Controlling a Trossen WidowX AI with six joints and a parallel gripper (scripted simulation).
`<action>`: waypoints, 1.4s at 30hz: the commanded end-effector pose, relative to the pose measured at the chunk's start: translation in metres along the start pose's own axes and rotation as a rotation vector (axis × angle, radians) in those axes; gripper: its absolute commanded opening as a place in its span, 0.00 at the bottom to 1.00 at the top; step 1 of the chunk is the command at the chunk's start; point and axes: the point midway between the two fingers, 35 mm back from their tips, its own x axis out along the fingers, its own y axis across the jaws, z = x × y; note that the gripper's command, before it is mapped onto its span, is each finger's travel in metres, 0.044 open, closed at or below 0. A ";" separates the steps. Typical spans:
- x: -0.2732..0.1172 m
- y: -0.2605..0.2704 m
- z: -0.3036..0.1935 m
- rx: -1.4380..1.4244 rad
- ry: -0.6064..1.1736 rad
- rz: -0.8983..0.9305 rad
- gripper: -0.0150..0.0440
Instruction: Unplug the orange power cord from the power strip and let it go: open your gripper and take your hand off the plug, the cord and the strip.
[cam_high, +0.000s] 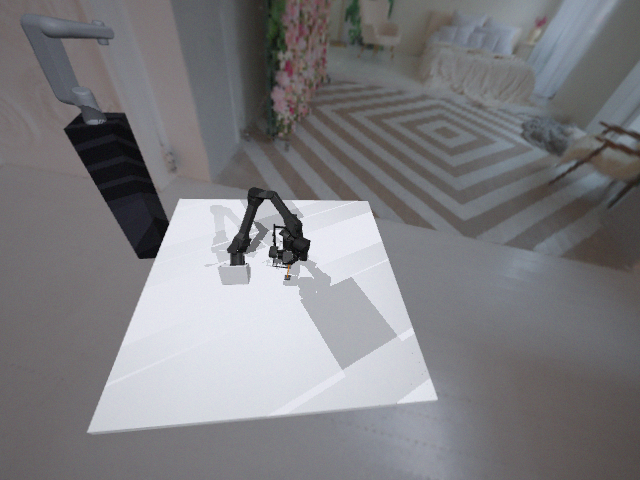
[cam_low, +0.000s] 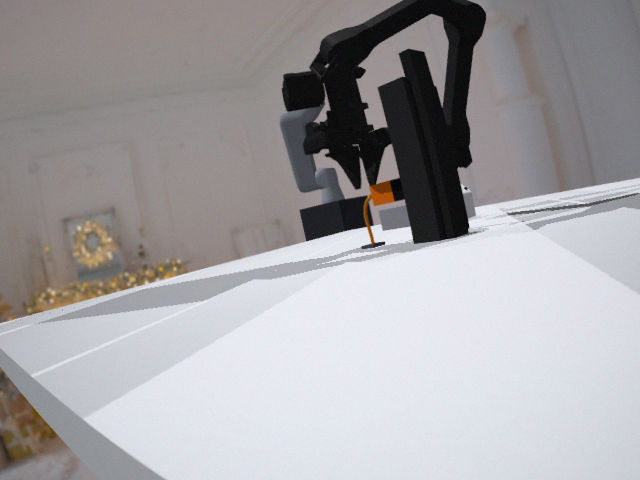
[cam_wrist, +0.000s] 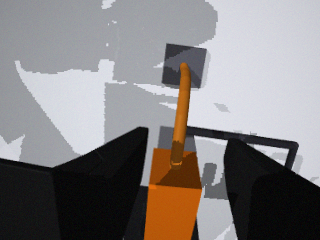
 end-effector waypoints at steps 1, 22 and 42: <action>-0.001 0.000 -0.007 -0.002 -0.003 0.002 0.53; -0.001 -0.001 -0.035 -0.002 -0.001 0.002 0.53; 0.009 -0.001 -0.035 -0.005 -0.004 0.002 0.36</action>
